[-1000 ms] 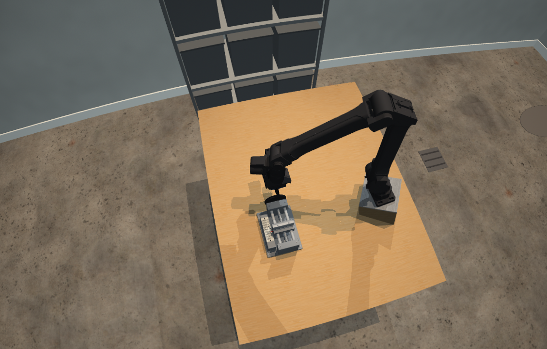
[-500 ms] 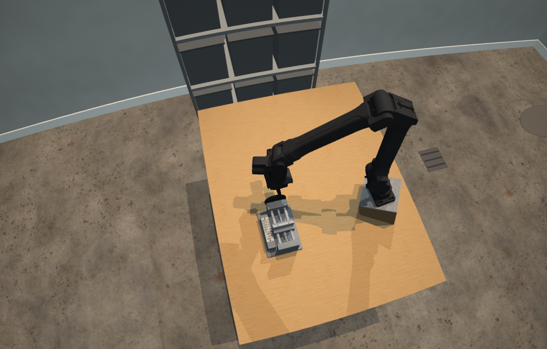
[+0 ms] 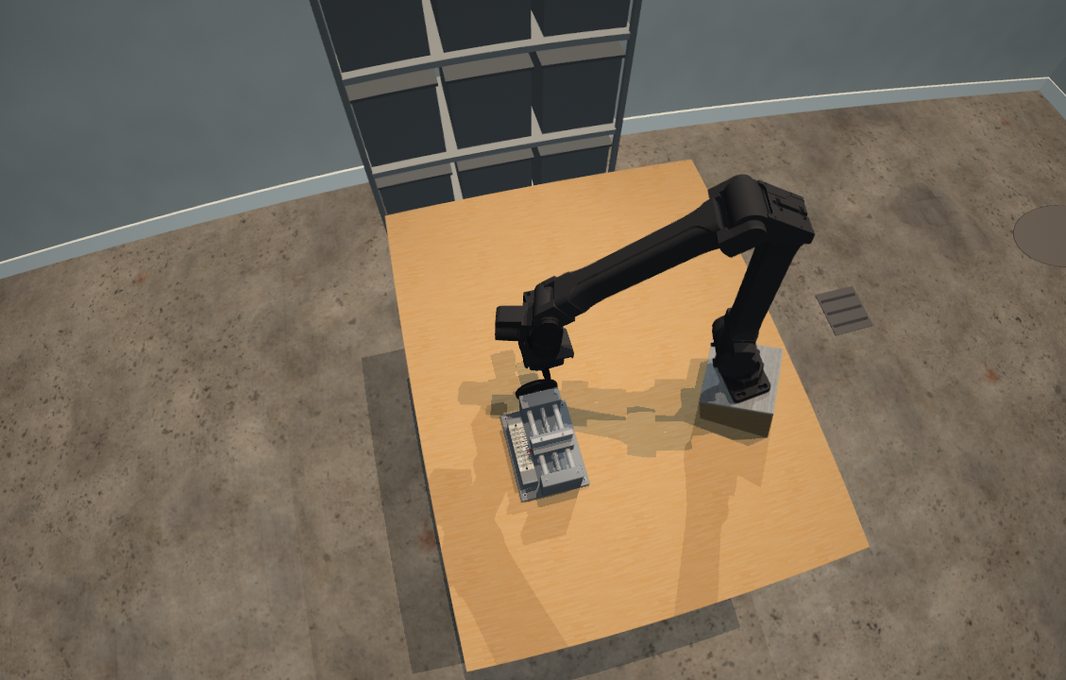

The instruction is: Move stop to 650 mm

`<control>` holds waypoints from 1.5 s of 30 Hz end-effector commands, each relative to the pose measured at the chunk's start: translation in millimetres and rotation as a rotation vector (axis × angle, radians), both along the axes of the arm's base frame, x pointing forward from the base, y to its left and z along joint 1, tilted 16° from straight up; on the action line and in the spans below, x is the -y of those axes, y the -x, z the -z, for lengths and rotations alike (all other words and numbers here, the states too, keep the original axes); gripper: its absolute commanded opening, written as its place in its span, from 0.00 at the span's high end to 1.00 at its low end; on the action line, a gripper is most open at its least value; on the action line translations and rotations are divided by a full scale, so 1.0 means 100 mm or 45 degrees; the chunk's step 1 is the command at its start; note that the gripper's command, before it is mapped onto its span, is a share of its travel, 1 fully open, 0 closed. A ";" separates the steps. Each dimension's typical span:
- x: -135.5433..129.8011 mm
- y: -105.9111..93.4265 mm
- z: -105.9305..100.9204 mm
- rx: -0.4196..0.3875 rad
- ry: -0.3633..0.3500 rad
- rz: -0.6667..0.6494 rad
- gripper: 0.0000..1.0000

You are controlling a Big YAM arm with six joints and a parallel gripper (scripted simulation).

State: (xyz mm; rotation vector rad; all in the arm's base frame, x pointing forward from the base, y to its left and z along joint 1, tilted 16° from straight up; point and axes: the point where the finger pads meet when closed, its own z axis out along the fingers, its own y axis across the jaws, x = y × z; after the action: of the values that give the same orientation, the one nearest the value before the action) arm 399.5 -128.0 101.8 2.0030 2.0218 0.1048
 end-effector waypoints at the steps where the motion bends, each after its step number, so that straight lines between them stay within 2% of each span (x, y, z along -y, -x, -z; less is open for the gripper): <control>1: 0.09 0.04 0.15 -0.021 0.003 0.009 0.94; 30: 0.11 0.02 0.29 -0.022 0.003 0.009 0.94; 42: 0.13 -0.03 0.35 -0.018 0.004 0.010 0.94; 45: 0.16 -0.12 0.30 0.004 0.010 0.013 0.94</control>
State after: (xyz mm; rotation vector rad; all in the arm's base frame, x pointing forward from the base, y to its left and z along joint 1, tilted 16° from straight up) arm 400.4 -131.9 76.4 2.0068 2.0238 0.1005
